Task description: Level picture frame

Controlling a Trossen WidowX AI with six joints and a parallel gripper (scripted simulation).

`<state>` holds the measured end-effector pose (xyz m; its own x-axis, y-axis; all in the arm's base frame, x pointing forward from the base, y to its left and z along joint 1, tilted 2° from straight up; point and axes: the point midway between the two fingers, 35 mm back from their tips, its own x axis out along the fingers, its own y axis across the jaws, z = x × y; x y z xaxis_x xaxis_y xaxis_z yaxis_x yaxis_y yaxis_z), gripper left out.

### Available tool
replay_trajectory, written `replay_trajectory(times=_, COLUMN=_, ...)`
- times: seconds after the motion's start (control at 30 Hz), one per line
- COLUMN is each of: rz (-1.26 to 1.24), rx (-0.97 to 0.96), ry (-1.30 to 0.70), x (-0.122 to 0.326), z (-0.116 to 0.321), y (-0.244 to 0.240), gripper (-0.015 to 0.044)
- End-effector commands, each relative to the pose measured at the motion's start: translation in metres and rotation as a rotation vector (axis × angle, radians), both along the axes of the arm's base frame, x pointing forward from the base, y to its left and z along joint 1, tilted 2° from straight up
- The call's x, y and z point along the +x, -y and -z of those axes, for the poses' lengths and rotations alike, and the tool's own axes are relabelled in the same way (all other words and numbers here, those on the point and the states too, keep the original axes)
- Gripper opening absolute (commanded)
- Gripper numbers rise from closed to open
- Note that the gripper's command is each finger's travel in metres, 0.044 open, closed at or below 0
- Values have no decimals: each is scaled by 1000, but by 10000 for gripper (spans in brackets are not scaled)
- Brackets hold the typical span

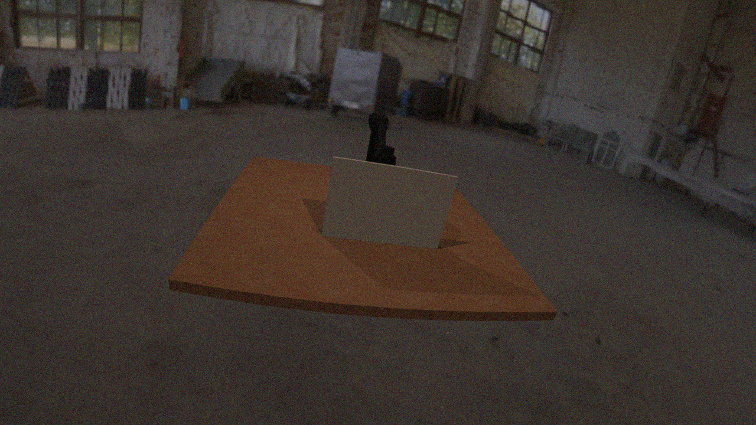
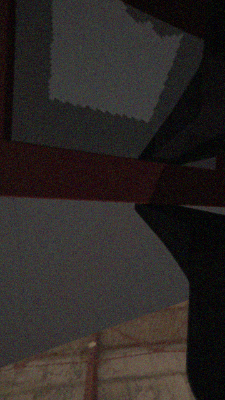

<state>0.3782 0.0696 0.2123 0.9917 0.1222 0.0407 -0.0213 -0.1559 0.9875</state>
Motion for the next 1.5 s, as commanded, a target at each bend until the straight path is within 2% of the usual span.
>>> replay_trajectory(times=0.0, rz=4, rx=-2, ry=9, x=0, z=-3, y=0, gripper=0)
replay_trajectory(times=1.47, rz=4, rx=-2, ry=9, x=0, z=-2, y=-5, gripper=0)
